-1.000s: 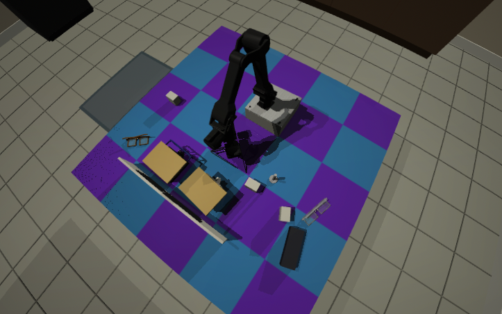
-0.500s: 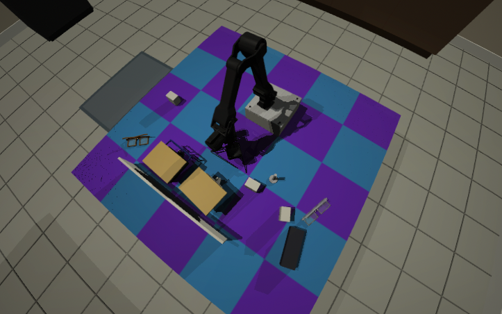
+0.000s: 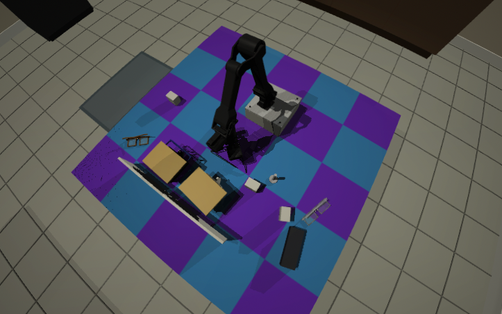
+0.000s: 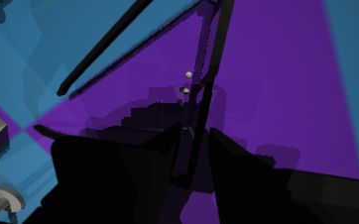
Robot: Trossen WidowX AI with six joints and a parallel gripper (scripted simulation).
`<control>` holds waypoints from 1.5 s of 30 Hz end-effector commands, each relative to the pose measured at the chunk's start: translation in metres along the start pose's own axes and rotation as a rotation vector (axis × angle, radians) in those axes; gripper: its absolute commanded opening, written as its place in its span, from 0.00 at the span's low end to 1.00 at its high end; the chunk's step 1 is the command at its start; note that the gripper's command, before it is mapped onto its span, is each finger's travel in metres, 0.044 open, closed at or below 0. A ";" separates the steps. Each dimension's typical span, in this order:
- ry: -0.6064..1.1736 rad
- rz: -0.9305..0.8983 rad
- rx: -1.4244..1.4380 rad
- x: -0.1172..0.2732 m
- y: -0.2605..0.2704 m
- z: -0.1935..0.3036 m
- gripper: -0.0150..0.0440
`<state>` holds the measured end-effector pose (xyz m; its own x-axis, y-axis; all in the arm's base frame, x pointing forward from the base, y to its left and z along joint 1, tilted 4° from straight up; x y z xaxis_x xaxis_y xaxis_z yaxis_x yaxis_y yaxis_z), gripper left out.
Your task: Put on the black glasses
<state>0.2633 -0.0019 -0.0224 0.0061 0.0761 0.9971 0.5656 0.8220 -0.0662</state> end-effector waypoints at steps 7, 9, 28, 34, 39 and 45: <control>0.000 0.000 -0.001 0.000 0.000 0.000 0.29; 0.000 0.000 -0.001 0.000 0.000 0.000 0.27; 0.001 -0.005 -0.004 0.078 0.004 -0.006 0.25; 0.001 -0.006 -0.005 0.103 0.005 -0.007 0.25; 0.001 -0.007 -0.005 0.104 0.011 -0.006 0.25; 0.002 -0.011 -0.005 0.105 0.034 0.007 0.25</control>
<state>0.2768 0.0253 0.0801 -0.0004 0.0731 0.9973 0.5690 0.8201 -0.0599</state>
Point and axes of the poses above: the point midway between the two fingers, 35 mm back from their tips, its own x axis back along the fingers, its own y axis across the jaws, z = x × y, the point moved 2 cm from there along x, back along the fingers
